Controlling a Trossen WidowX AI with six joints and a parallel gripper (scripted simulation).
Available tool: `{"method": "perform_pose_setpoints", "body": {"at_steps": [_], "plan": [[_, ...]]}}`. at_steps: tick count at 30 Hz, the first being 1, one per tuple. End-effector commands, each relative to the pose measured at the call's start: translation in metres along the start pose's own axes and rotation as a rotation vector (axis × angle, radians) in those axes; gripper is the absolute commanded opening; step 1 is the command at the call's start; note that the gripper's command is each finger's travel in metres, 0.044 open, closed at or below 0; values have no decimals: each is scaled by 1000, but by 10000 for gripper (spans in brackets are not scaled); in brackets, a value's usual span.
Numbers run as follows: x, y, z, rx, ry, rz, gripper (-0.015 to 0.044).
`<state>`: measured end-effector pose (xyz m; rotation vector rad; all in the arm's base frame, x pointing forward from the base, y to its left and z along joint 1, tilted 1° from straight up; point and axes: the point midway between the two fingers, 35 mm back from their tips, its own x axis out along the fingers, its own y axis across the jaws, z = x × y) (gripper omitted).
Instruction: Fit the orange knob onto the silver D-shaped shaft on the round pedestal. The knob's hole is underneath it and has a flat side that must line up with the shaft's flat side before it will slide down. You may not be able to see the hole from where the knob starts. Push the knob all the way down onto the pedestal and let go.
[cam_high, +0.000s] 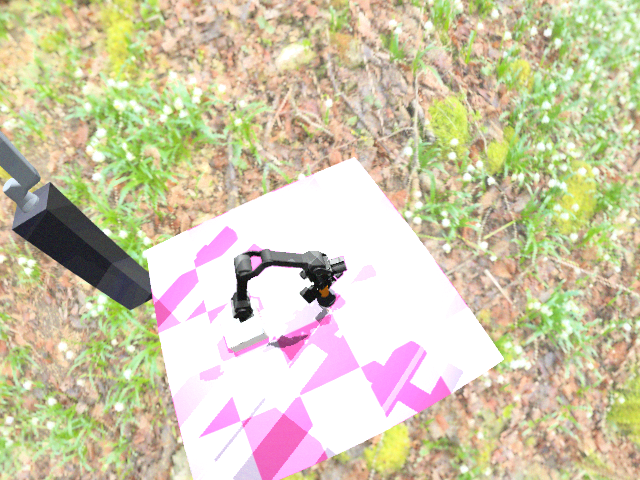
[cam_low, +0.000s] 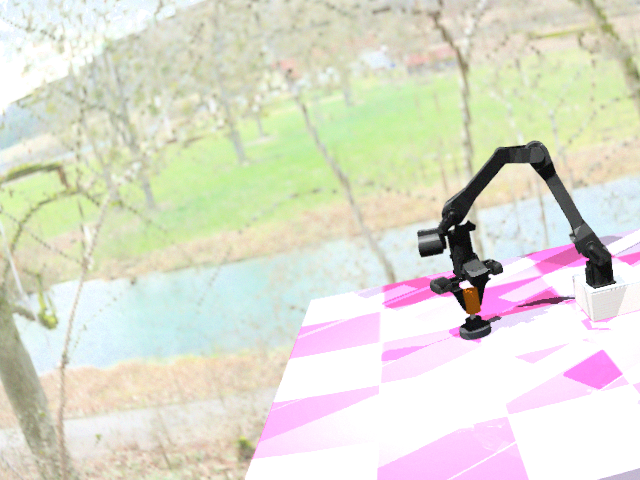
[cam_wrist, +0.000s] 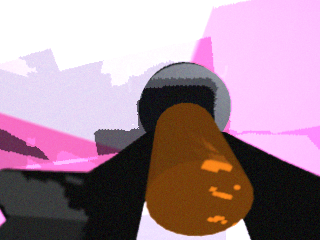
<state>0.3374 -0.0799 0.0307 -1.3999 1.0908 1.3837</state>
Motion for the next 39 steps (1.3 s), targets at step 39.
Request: {"method": "perform_pose_setpoints", "body": {"at_steps": [39], "plan": [[-4, -2, -1, -296, 8, -9, 0]]}}
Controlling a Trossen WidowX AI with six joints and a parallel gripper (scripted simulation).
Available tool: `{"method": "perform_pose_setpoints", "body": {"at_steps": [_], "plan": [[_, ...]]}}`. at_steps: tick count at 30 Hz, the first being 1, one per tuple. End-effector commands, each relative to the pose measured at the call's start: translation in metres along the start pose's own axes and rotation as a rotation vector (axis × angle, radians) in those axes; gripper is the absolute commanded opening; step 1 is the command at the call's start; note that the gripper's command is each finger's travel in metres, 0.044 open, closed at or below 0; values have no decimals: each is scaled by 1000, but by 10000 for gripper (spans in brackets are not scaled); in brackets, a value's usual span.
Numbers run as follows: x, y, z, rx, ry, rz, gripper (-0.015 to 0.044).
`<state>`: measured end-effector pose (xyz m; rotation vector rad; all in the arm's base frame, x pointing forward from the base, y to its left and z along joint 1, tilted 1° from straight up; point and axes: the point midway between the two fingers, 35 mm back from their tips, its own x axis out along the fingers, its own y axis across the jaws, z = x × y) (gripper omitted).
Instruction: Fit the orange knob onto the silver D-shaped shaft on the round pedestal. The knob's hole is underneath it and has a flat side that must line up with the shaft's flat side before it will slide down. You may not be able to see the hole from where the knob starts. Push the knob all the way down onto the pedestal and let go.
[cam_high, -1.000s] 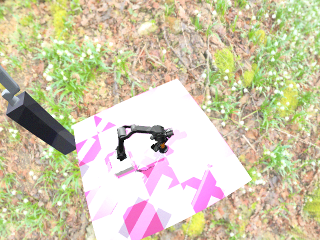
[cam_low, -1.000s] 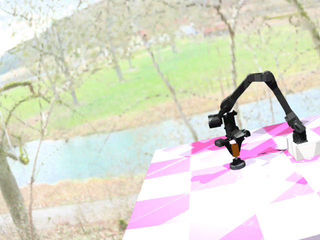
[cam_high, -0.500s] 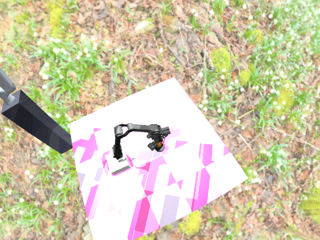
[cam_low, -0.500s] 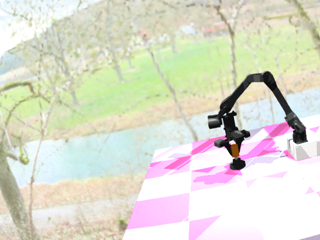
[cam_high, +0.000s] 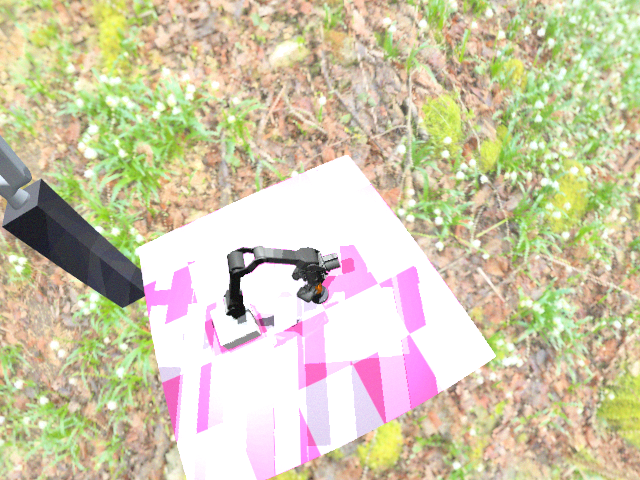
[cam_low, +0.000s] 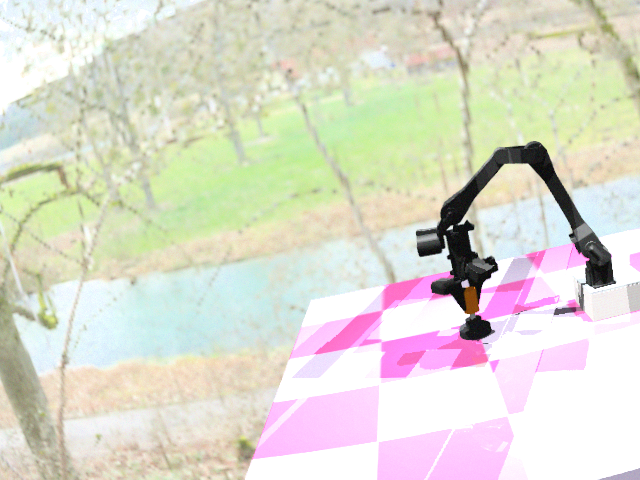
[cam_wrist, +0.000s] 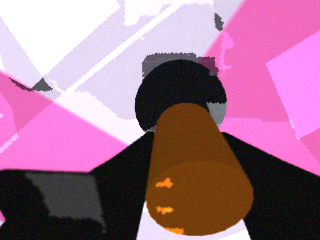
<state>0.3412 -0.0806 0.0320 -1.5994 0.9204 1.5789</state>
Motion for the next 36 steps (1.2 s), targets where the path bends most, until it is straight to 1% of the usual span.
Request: {"method": "perform_pose_setpoints", "body": {"at_steps": [1, 6, 17, 20, 24, 36], "plan": [[-3, 2, 1, -16, 7, -5, 0], [3, 1, 1, -16, 7, -5, 0], [-1, 0, 0, -16, 7, -5, 0], [-2, 0, 0, -70, 8, -4, 0], [-3, -1, -2, -215, 8, -4, 0], [2, -3, -3, -225, 8, -4, 0]]}}
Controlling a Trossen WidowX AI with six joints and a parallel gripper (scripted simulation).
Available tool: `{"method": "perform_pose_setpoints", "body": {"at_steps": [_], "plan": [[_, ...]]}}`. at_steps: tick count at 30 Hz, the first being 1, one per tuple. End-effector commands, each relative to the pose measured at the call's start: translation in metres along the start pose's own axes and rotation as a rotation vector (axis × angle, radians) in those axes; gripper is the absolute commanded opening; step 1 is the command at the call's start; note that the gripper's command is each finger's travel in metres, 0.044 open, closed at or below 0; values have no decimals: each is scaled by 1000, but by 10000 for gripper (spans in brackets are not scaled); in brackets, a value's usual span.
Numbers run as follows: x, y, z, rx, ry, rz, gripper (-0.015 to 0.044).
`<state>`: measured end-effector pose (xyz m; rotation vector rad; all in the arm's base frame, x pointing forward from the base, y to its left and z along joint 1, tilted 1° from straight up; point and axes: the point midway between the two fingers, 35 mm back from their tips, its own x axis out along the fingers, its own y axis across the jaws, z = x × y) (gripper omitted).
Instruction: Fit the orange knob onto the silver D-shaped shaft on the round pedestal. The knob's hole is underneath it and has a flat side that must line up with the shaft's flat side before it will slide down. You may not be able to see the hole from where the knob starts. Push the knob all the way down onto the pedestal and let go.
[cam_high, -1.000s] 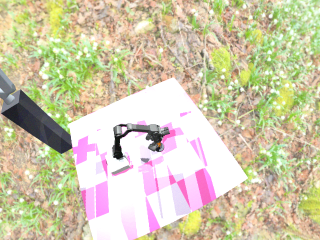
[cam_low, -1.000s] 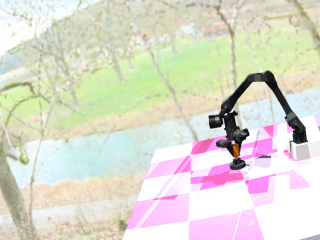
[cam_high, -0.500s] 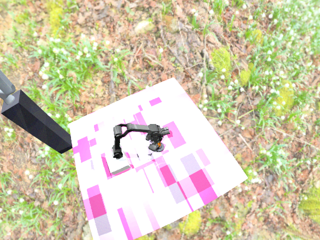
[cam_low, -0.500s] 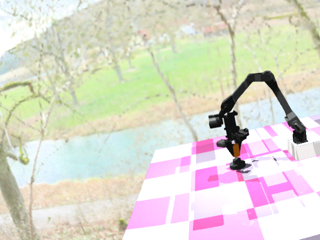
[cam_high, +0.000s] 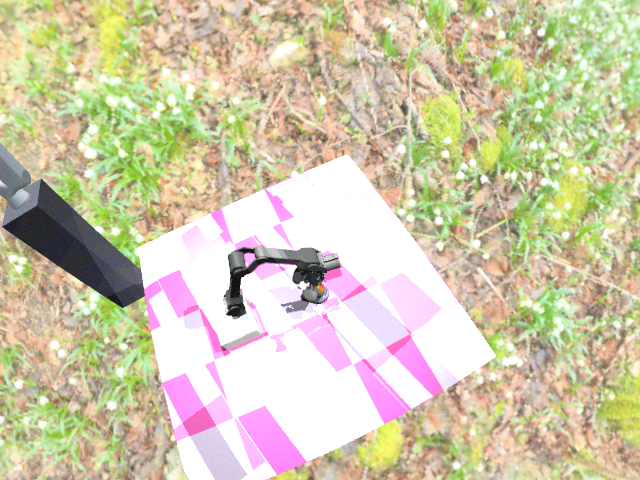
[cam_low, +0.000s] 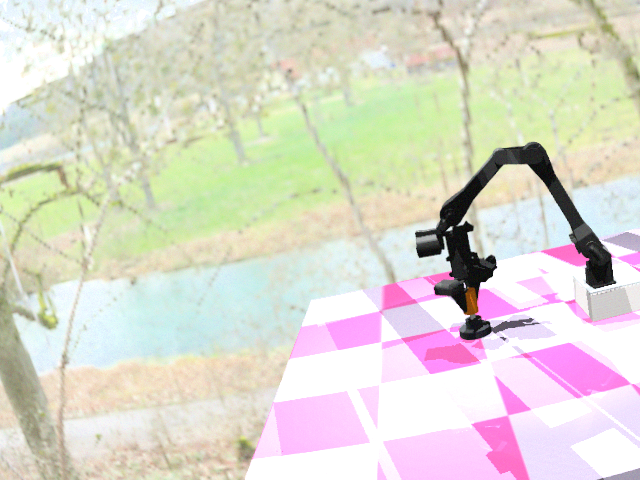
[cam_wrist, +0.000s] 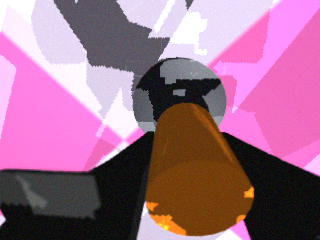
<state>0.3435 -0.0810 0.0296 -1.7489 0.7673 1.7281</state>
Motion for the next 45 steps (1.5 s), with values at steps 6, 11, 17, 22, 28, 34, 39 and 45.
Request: {"method": "perform_pose_setpoints", "body": {"at_steps": [6, 11, 17, 22, 28, 34, 39, 45], "plan": [[-3, 0, -1, -6, 8, -3, 0], [-5, 0, 0, -31, 8, -2, 0], [-6, 2, 2, -215, 8, -2, 0], [-3, 3, 5, -215, 8, -1, 0], [0, 4, 5, -215, 7, -1, 0], [-3, 3, 4, -215, 8, -1, 0], [-5, 3, 4, -301, 8, -1, 0], [-6, 2, 2, -424, 8, -1, 0]]}}
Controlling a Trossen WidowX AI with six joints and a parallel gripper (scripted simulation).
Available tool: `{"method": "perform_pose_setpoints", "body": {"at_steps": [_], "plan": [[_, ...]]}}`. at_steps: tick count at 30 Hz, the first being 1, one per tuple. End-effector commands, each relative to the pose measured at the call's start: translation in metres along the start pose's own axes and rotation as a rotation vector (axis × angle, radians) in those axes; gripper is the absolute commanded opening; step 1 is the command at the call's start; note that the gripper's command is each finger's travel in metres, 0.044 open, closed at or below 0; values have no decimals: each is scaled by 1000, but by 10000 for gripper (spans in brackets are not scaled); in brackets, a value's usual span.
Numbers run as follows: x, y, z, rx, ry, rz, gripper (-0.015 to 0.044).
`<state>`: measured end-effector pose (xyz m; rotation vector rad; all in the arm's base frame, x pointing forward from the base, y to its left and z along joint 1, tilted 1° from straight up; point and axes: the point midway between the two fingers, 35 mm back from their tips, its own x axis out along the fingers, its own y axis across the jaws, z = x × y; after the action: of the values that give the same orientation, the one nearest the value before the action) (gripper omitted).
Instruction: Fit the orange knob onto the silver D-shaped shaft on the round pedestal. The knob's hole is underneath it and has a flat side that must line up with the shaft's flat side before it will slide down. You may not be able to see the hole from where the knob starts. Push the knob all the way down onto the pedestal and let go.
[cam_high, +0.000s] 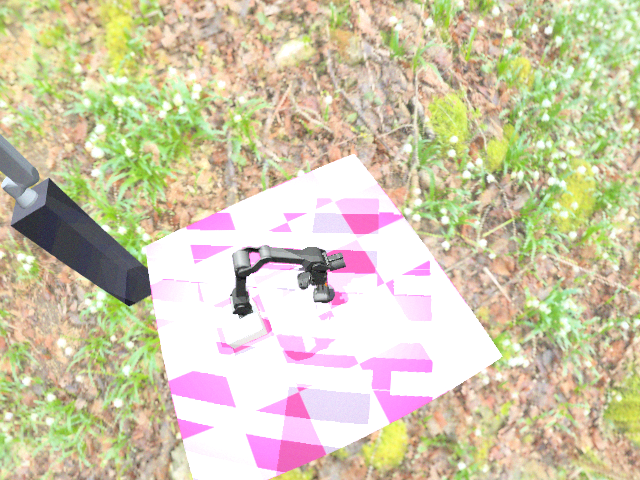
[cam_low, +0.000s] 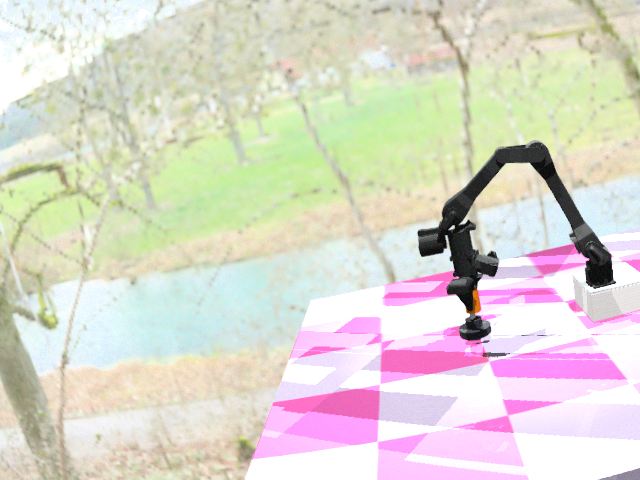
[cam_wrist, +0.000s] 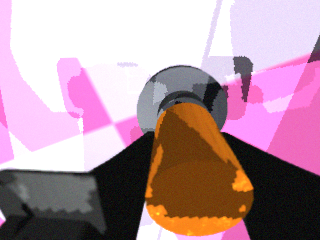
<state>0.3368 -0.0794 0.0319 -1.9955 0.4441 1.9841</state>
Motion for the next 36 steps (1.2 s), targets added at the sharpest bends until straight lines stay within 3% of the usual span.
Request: {"method": "perform_pose_setpoints", "body": {"at_steps": [1, 27, 36], "plan": [[-3, -1, -5, -30, 11, 0, 0], [-2, -1, -8, -21, 11, 0, 0], [-3, -1, -7, 424, 11, -3, 0]]}}
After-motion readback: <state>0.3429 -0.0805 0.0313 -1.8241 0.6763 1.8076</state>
